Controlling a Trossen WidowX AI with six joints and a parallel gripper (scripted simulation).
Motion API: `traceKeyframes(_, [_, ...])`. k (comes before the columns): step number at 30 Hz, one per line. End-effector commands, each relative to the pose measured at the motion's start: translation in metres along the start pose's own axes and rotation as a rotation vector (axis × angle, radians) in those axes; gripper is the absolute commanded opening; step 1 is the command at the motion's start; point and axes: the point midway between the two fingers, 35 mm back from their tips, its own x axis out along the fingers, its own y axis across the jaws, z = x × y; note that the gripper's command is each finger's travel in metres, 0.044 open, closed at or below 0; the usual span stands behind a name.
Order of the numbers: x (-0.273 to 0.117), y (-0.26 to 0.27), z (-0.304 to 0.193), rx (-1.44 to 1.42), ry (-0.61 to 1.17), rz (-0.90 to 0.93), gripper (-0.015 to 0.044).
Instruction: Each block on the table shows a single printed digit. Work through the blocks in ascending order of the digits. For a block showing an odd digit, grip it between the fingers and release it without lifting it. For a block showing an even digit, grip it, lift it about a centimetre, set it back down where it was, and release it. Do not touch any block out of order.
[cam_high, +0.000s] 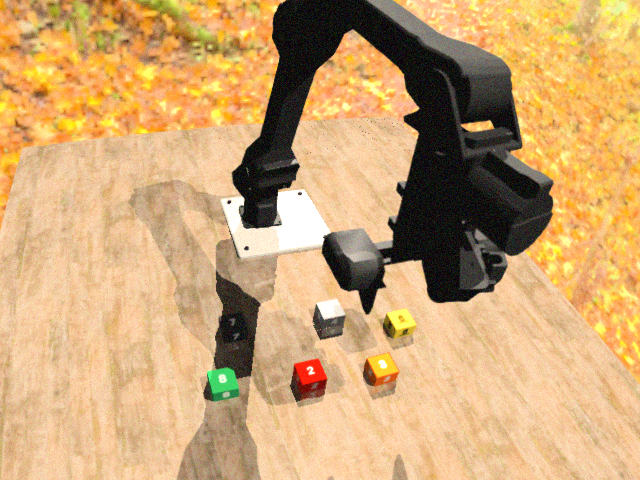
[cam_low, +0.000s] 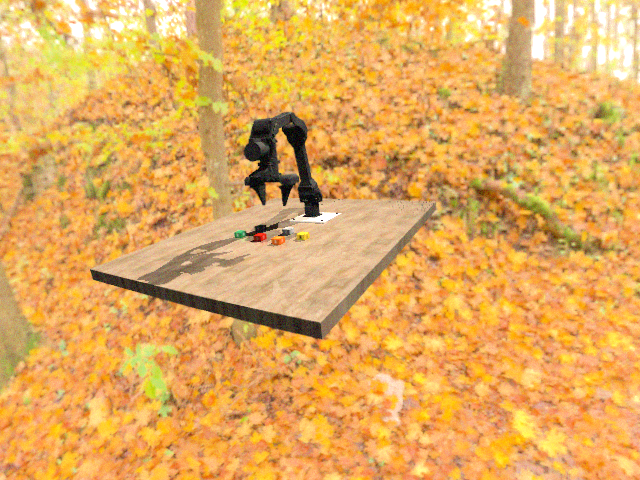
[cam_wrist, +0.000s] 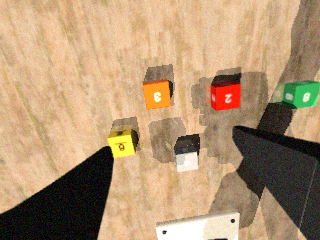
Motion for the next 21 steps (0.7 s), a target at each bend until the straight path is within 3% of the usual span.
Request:
traceKeyframes(1, [0.003,-0.001,0.001,-0.003,0.01,-0.003,0.04])
traceKeyframes(9, [0.003,-0.003,0.001,-0.003,0.01,-0.003,0.04])
traceKeyframes(15, [0.003,-0.083,0.003,-0.003,0.01,-0.011,0.04])
traceKeyframes(21, [0.003,-0.093,0.002,-0.003,0.01,-0.012,0.04])
